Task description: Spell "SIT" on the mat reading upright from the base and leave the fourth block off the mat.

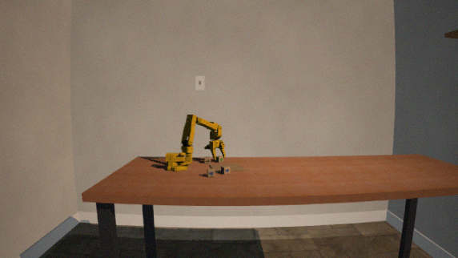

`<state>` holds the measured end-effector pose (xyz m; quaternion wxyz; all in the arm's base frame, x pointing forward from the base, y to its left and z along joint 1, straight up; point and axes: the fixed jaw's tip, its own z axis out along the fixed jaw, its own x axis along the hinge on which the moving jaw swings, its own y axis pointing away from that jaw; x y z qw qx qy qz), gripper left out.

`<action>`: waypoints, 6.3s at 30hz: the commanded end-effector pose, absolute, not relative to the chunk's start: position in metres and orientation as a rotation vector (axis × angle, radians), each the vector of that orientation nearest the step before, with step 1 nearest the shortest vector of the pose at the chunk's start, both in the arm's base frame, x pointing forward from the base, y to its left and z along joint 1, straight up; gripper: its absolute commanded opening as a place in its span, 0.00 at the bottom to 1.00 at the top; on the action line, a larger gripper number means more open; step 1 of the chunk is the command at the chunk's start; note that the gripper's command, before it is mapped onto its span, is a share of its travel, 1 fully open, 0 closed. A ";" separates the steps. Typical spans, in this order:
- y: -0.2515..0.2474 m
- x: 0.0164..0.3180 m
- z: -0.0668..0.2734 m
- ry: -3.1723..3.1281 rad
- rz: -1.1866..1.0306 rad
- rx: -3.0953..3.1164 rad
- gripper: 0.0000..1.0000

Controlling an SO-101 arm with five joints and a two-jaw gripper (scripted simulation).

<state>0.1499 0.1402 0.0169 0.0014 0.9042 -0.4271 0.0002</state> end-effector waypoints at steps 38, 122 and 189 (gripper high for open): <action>0.152 0.164 0.027 -1.366 0.038 2.894 0.17; 0.125 0.179 0.076 -2.158 0.070 2.494 0.00; 0.072 0.232 0.070 -3.863 -0.002 1.071 0.00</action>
